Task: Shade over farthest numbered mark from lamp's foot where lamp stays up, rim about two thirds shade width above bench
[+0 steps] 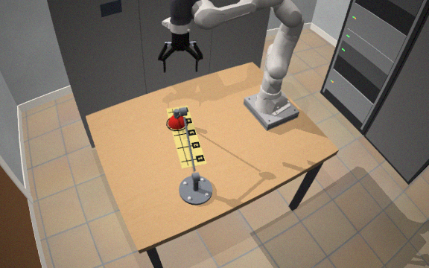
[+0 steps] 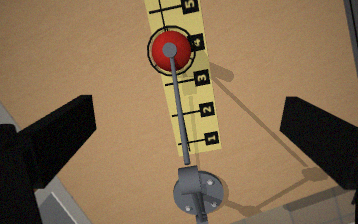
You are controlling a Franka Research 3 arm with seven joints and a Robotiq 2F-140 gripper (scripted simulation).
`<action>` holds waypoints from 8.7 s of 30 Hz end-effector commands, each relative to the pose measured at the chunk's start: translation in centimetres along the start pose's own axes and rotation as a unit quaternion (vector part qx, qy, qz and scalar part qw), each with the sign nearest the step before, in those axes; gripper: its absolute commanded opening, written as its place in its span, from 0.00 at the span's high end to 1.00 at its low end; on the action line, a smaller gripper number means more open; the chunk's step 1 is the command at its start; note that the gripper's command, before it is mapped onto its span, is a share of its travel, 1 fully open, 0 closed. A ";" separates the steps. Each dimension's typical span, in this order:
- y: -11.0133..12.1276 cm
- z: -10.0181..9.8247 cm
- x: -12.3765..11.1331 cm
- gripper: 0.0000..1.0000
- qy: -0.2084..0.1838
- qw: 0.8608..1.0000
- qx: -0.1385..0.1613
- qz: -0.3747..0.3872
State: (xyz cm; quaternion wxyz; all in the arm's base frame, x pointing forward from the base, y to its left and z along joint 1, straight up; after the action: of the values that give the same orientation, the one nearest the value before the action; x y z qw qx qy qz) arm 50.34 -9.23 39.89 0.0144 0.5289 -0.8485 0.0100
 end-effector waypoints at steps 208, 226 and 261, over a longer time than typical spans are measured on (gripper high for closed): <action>-1.4 28.5 -2.4 0.00 -0.242 0.965 -0.029 -0.095; -1.2 28.6 -2.3 0.90 -0.241 0.966 -0.033 -0.093; -0.7 24.9 -5.9 0.90 -0.242 0.965 -0.029 -0.096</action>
State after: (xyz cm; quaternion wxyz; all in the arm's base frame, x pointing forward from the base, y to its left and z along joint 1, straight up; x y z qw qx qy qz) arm 52.86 -6.57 14.12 -0.1734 0.5964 -0.7717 -0.1369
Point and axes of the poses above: the point where the finger pads meet when closed, its own z axis out along the fingers, its own y axis across the jaws, x = y × z, the point moved 4 cm from there along -z, back along the fingers, and after that the axes turned 2 degrees about z, right-handed, at the moved point
